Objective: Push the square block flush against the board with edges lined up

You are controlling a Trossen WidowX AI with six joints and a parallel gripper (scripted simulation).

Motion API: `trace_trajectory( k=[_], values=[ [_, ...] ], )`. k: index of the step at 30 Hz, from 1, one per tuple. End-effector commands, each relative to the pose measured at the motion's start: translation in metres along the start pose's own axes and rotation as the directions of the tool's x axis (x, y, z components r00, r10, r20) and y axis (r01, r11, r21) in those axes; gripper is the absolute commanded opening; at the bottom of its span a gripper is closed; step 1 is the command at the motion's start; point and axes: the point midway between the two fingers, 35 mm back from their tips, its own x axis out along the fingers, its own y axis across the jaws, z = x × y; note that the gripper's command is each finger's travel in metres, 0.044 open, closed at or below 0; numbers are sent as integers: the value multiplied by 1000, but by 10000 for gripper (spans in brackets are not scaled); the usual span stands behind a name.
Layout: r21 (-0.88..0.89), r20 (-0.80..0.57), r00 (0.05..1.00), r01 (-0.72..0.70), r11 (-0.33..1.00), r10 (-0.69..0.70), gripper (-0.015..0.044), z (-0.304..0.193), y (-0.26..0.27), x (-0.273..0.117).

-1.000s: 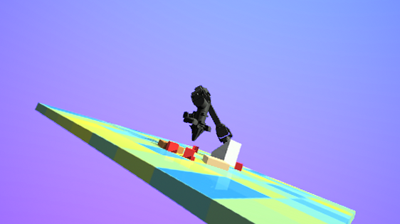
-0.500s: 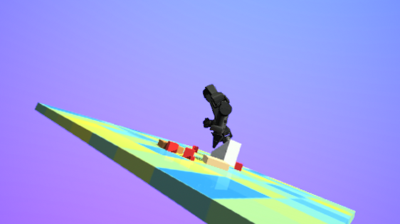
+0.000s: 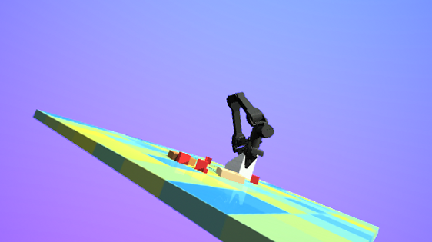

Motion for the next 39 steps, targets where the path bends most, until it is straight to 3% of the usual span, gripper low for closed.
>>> trace_trajectory(
  k=[1, 5, 39],
  values=[
    [-3, -1, 1000, 0, 1000, 0, 0, -3, 0, 13],
    [-1, 1, 1000, 2, 1000, -2, 0, -3, -1, 56],
    [-2, 0, 1000, -2, 1000, 2, 0, 31, 2, 55]
  ],
)
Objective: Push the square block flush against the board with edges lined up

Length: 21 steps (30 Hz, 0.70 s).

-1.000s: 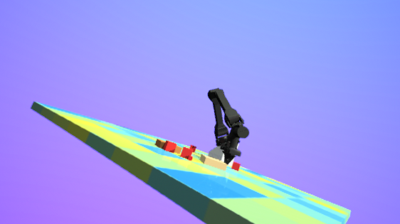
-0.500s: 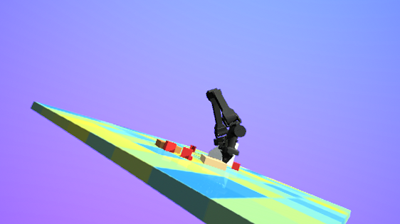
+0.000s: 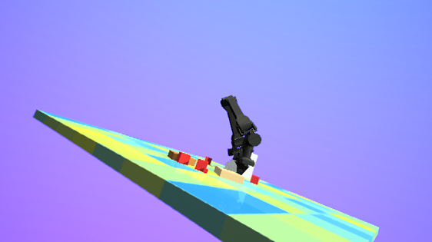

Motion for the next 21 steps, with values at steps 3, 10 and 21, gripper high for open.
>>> trace_trajectory(
  k=[3, 10, 21],
  values=[
    [4, 5, 1000, -3, 1000, 3, 0, 10, 1, -1],
    [4, 5, 1000, -4, 1000, 4, 0, 18, 2, -1],
    [4, 6, 1000, -4, 1000, 4, 0, 32, 4, -1]
  ],
)
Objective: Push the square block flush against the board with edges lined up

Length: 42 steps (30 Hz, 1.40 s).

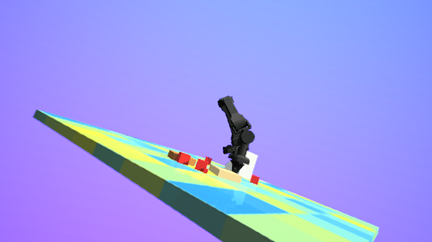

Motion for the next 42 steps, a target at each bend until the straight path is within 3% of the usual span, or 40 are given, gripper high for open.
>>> trace_trajectory(
  k=[1, 20, 42],
  values=[
    [5, 5, 1000, -3, 1000, 2, 0, 8, 2, 0],
    [6, 6, 1000, -2, 1000, 2, 0, 31, 6, -1],
    [6, 5, 1000, -1, 1000, 1, 0, -2, 7, 0]
  ],
)
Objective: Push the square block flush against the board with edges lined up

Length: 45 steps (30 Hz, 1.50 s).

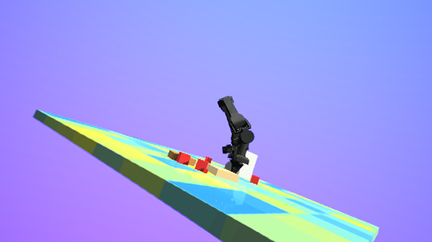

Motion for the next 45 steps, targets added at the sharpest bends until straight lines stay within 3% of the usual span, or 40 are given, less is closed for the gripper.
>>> trace_trajectory(
  k=[1, 13, 18, 24, 34, 45],
  values=[
    [1, -1, 1000, -1, 1000, 1, 0, -8, 0, 0],
    [2, 0, 1000, 2, 1000, -2, 0, -26, -2, 1],
    [1, -1, 1000, 1, 1000, -1, 0, -21, -1, -51],
    [-7, 5, 1000, -10, 1000, 10, 0, -21, 2, -51],
    [-318, 4, 1000, -13, 948, 15, 0, -9, 41, -57],
    [-615, 0, 1000, -10, 789, 12, 0, 5, 76, -57]
  ],
)
